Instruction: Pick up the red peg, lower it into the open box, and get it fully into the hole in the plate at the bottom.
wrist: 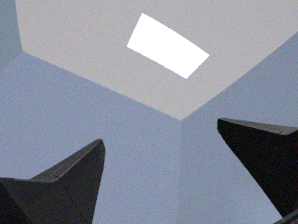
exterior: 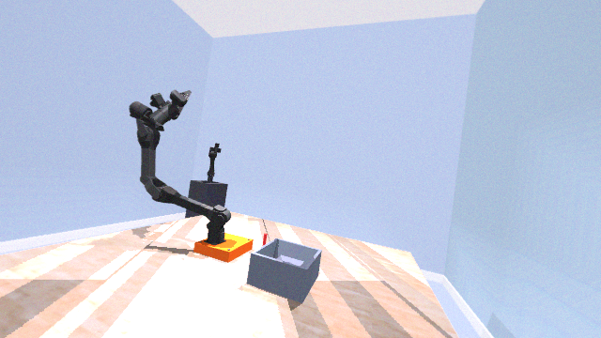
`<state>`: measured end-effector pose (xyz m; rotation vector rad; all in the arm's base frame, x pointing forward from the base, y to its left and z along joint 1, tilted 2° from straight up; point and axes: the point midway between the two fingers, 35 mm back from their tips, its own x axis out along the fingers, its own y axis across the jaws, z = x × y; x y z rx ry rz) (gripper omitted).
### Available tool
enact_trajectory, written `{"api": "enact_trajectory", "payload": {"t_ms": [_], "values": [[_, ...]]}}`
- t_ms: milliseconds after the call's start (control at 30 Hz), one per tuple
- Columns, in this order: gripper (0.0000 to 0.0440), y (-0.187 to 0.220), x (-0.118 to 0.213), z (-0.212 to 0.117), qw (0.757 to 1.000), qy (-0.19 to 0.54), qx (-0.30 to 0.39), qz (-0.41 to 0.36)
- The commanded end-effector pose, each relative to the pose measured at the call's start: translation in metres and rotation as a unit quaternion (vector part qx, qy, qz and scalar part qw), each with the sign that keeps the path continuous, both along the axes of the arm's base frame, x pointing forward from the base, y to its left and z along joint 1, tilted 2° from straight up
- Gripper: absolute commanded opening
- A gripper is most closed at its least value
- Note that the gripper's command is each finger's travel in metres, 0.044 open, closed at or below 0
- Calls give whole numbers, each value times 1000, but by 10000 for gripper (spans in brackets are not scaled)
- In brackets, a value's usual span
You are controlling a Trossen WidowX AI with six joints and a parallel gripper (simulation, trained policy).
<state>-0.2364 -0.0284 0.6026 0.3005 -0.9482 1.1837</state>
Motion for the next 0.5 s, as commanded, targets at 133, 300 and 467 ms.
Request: {"api": "enact_trajectory", "payload": {"t_ms": [133, 300, 467], "values": [[440, 25, 78, 14, 992, 129, 3, -1], [440, 42, 131, 14, 977, 214, 7, -9], [440, 57, 182, 6, 955, 296, 10, -22]]}}
